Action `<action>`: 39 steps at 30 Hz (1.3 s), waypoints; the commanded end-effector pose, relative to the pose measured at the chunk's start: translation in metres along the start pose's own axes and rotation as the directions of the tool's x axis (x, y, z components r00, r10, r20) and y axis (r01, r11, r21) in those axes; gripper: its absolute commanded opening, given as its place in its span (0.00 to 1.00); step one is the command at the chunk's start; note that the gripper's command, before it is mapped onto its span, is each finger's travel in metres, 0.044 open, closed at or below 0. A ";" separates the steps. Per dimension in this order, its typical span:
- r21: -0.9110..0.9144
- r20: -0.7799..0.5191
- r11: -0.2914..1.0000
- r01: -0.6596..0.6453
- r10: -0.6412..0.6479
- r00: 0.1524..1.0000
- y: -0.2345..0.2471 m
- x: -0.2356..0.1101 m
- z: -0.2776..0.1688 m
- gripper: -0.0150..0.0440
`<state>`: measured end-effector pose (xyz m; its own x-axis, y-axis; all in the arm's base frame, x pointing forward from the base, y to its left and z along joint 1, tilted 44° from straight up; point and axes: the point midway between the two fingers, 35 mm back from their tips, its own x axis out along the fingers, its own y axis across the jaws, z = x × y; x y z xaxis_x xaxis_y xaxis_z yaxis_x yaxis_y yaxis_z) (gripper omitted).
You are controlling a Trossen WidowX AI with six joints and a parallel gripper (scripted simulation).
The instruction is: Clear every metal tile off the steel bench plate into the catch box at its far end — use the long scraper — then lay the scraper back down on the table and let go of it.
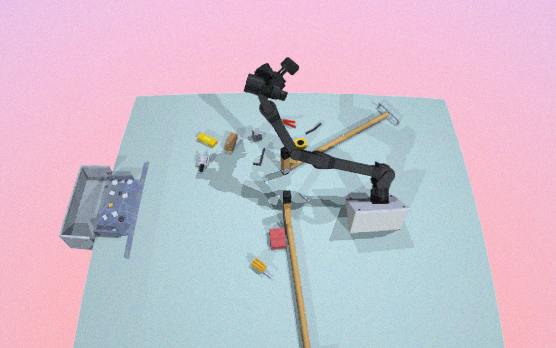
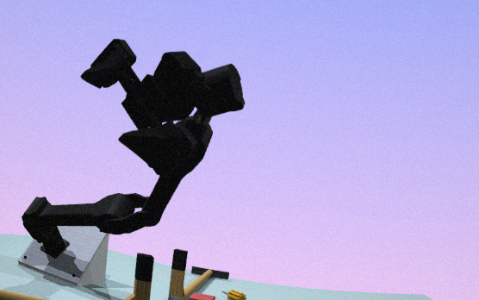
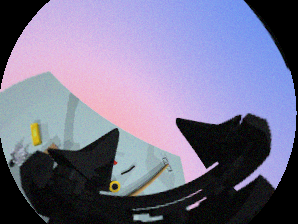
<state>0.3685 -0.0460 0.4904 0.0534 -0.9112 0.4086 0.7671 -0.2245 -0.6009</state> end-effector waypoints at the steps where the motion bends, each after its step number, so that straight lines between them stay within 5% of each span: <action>1: 0.004 0.000 1.000 0.003 -0.003 1.000 -0.002 0.000 0.000 1.00; 21: 0.004 0.000 1.000 0.003 -0.003 1.000 -0.002 0.000 0.000 1.00; 39: 0.124 0.018 0.992 -0.016 0.014 1.000 -0.059 -0.007 0.003 0.25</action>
<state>0.3353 -0.0308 0.5182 0.0715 -0.9104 0.4074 0.8243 -0.1760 -0.5380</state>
